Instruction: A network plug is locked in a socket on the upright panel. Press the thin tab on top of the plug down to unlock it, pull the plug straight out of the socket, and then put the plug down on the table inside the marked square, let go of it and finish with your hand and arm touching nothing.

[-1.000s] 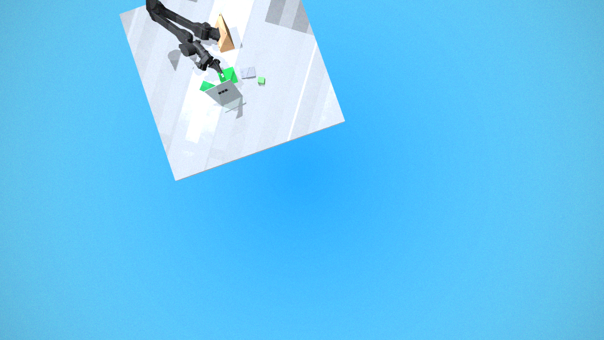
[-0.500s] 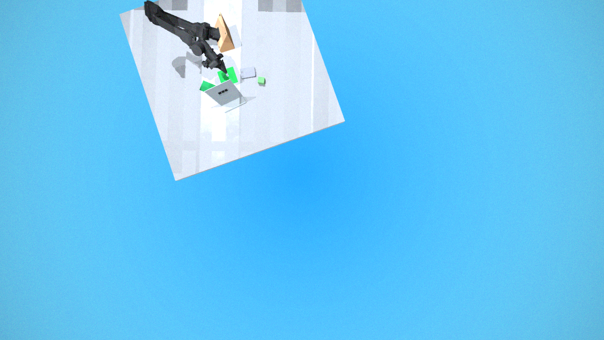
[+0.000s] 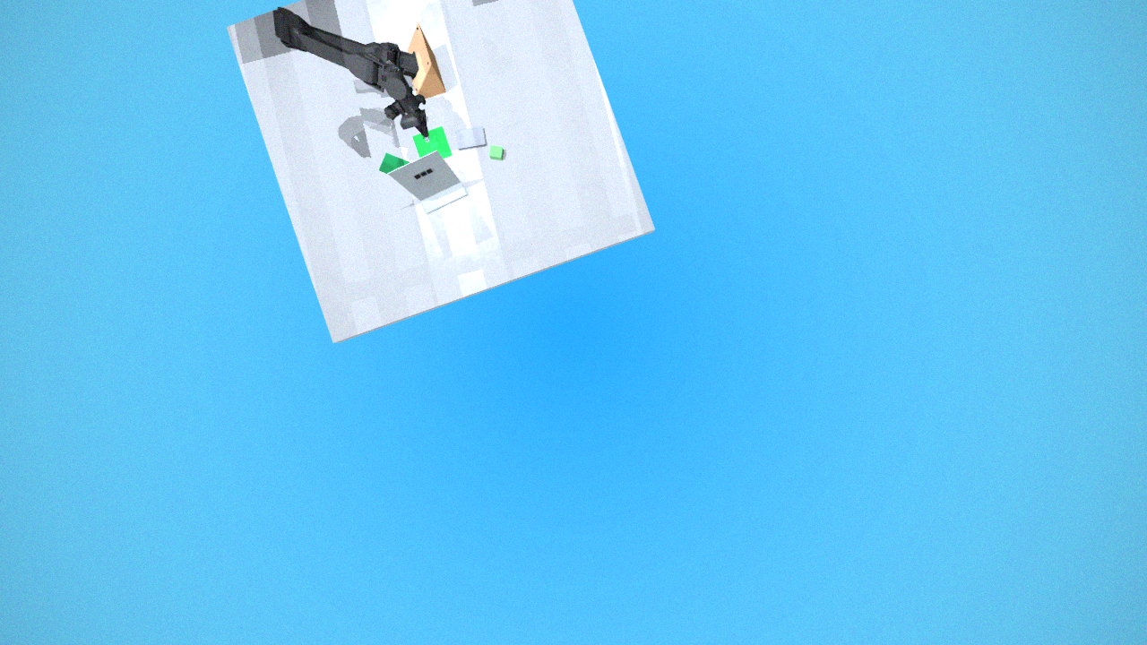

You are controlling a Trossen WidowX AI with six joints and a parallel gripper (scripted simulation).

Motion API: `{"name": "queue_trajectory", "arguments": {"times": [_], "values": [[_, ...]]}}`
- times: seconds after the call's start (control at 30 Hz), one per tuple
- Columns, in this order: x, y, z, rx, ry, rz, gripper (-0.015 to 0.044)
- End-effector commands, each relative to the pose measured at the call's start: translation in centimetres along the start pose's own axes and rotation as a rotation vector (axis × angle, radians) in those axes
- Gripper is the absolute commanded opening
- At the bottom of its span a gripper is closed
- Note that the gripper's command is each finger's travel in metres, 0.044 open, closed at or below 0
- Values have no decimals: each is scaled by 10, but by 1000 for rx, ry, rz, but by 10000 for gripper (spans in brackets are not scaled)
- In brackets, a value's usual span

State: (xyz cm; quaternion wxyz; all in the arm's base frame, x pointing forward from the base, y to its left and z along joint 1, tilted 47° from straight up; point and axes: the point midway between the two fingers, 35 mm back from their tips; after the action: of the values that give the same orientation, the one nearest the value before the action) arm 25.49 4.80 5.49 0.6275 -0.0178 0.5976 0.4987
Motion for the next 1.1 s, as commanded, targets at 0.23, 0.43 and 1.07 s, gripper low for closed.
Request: {"name": "queue_trajectory", "arguments": {"times": [0.23, 0.43, 1.07], "values": [[-5, 4, -4, 22, -7, -107, 0], [-4, -2, -7, 24, -8, -105, 0], [-1, -19, -17, 26, -9, -100, 0]]}}
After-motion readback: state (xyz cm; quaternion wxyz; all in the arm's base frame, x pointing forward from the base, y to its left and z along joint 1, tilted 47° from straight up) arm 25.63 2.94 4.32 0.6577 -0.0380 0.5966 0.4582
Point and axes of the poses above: the point midway between the two fingers, 35 mm back from their tips, its own y axis back along the fingers, its own z axis across the jaws, x = y × z, and after that the axes turned 15 degrees about y, right-handed
